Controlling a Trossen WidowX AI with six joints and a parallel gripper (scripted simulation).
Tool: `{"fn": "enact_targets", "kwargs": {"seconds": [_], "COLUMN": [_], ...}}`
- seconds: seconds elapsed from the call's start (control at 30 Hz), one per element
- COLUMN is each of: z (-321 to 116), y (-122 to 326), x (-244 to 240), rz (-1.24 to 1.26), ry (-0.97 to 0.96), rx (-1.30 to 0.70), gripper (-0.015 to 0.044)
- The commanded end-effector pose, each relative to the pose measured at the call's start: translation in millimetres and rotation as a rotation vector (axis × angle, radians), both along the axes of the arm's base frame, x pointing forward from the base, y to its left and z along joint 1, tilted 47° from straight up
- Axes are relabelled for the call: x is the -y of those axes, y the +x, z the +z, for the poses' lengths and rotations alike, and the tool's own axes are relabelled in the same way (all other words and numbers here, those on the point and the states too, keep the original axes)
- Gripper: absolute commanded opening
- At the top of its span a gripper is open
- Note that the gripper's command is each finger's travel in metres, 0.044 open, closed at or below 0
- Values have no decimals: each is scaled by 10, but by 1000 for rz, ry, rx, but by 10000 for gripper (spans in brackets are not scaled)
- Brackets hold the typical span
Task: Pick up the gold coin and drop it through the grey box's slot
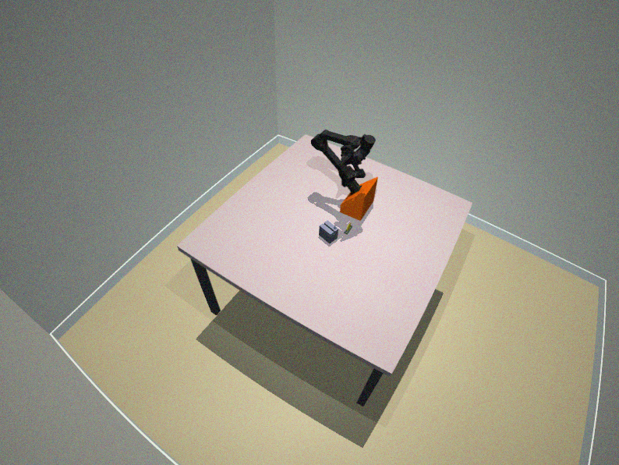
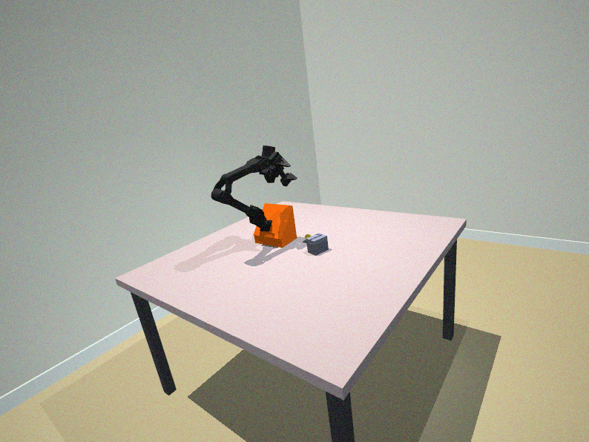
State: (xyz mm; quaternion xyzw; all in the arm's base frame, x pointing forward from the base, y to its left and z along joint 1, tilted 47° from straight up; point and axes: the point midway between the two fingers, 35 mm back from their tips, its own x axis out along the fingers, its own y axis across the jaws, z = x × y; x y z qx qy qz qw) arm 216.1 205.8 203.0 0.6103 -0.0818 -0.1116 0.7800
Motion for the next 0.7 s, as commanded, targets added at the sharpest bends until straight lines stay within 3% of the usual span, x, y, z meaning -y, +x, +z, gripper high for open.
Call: {"fn": "enact_targets", "kwargs": {"seconds": [0.0,0.1,0.27,0.4,0.67], "z": [-12,-204,-892,-1343,-1893], "y": [9,132,437,552,471], "x": [0,10,211,534,1068], "rz": [-1,-10,3,49,272], "ry": [-11,-180,-696,-990,-1241], "rx": [-8,-139,-633,-1026,-1644], "gripper": [374,295,164,161,161]}}
